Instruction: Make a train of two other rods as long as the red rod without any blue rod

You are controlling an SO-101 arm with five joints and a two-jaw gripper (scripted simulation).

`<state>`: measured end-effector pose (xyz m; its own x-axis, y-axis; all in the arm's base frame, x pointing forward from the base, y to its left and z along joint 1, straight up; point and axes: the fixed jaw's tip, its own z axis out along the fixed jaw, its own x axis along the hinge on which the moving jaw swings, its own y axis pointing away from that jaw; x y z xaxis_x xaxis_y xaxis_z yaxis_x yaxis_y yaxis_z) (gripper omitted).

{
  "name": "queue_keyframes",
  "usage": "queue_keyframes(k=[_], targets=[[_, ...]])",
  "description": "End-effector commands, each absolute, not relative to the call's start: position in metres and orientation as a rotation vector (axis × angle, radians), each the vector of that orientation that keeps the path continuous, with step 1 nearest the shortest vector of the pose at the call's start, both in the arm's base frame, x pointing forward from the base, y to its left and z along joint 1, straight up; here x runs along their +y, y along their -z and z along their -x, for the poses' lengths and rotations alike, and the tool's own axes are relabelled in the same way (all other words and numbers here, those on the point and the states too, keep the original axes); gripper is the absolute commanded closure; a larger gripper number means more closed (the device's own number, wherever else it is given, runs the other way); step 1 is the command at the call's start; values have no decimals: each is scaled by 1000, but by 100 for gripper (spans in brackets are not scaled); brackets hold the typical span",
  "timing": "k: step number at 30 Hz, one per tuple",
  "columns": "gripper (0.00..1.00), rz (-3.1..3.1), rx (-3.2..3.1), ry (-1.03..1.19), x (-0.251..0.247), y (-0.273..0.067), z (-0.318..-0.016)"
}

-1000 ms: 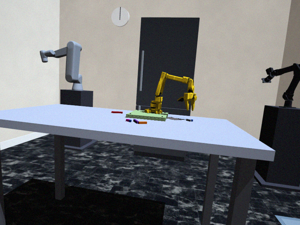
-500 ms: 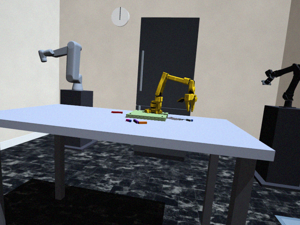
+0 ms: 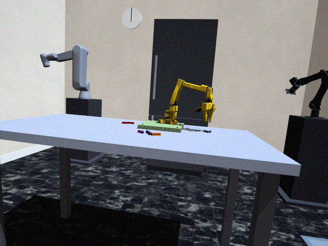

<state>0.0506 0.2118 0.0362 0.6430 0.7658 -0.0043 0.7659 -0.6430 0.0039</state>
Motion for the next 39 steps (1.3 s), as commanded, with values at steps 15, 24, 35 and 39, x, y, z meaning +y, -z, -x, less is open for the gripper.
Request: queue_keyframes(k=[15, 24, 35, 39], targets=[[81, -2832, 1348, 6, 215, -22, -50], [81, -2832, 1348, 6, 215, -4, -50], [81, -2832, 1348, 6, 213, 11, -49], [81, -2832, 1348, 6, 213, 14, -49]])
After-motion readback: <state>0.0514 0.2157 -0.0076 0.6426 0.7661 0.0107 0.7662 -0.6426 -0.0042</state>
